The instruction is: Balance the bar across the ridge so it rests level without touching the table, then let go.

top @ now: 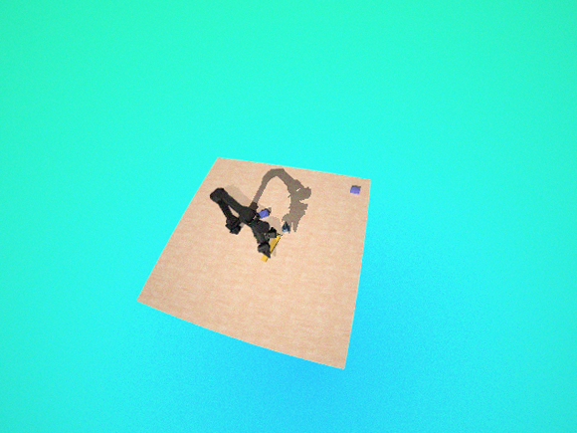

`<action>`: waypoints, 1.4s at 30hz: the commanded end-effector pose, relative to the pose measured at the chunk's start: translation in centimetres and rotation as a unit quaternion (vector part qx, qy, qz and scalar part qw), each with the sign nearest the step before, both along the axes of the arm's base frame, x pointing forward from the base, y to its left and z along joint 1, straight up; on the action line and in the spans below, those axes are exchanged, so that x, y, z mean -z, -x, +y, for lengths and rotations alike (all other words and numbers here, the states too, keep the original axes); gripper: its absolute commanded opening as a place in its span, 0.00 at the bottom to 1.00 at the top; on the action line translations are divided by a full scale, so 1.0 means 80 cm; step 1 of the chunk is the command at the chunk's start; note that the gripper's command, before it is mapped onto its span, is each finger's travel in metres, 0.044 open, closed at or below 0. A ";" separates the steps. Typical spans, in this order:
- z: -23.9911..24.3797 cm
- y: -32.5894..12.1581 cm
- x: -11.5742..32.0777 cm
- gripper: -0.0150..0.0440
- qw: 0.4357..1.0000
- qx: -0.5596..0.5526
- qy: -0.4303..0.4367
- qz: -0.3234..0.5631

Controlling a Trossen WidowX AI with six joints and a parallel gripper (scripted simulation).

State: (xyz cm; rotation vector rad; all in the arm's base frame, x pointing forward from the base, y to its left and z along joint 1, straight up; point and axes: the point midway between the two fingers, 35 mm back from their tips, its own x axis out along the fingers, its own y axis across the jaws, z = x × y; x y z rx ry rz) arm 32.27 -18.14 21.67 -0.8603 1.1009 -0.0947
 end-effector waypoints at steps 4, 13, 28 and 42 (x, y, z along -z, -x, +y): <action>0.072 0.002 0.067 0.79 0.972 -0.167 -0.048 0.159; 0.158 0.037 0.121 0.79 0.870 -0.359 -0.115 0.318; 0.164 0.039 0.153 0.79 0.860 -0.372 -0.121 0.328; 0.164 0.039 0.182 0.79 0.860 -0.372 -0.121 0.328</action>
